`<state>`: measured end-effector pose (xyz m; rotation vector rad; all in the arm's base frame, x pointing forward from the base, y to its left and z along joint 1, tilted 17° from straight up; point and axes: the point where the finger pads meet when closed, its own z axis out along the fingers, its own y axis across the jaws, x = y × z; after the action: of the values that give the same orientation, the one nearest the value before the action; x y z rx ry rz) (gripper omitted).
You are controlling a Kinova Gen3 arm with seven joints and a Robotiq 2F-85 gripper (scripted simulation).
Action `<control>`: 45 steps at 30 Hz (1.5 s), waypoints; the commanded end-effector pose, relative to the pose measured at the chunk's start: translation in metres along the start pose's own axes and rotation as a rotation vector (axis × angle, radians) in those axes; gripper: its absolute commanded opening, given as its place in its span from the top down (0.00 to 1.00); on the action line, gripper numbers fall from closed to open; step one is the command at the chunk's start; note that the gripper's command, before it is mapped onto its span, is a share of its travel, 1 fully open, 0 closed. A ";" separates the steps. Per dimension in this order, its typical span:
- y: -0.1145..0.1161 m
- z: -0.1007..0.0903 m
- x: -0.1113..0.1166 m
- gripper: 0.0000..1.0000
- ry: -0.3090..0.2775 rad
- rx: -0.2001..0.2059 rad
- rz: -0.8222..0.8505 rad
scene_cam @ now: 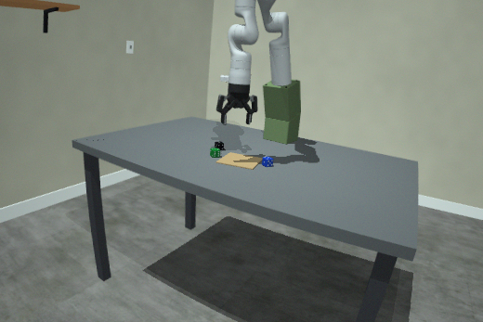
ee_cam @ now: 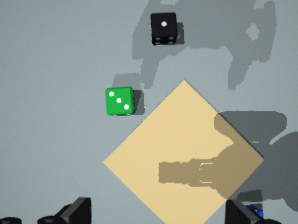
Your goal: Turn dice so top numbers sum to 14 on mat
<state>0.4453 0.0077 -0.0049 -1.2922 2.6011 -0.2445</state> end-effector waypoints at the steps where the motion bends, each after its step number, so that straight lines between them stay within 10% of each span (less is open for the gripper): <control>1: -0.004 0.000 0.004 0.00 0.001 0.002 0.012; 45: -0.023 -0.001 0.040 0.00 -0.006 0.002 -0.033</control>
<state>0.4388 -0.0349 -0.0037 -1.3440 2.5720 -0.2477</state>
